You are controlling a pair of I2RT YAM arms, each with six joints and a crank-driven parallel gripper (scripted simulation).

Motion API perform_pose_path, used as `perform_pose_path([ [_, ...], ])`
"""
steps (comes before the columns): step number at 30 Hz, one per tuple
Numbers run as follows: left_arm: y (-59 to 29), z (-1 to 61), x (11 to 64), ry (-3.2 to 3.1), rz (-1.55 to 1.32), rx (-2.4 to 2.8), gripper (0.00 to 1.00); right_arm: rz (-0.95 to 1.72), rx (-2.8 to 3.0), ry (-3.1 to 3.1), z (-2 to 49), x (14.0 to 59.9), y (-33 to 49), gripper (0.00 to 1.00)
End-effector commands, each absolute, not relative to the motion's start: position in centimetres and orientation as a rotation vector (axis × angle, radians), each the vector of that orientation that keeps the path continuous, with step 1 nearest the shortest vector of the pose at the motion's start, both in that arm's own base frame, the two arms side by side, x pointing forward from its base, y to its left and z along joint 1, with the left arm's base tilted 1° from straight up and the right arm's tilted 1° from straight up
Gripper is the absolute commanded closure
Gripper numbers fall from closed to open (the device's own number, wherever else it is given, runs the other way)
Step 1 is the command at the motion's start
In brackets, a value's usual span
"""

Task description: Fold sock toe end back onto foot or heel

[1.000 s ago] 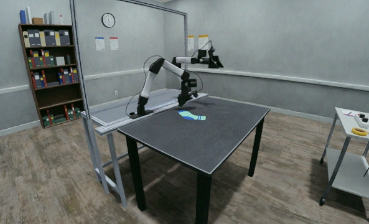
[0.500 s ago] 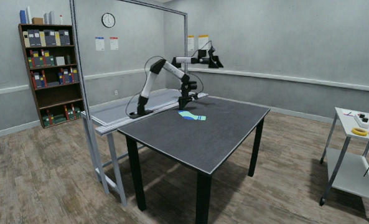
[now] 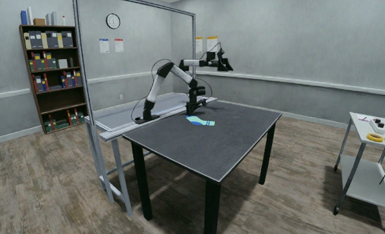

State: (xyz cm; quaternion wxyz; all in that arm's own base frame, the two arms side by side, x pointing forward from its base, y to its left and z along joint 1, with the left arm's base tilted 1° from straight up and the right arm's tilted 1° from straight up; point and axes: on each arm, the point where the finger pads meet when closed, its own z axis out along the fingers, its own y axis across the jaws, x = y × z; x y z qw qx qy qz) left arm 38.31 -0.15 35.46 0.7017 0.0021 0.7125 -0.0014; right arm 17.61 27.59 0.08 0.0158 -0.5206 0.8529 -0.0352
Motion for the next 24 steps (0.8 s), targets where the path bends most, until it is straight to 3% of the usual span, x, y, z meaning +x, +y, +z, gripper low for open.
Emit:
perform_pose_path([
  [1,0.0,36.0,38.2,1.571,0.0,0.0,0.0,-0.128,-1.616,2.655,-1.0,17.9,27.4,0.66],
  [24,0.0,36.0,38.2,1.571,0.0,0.0,0.0,-0.152,-1.608,2.642,-1.6,18.0,27.6,0.77],
])
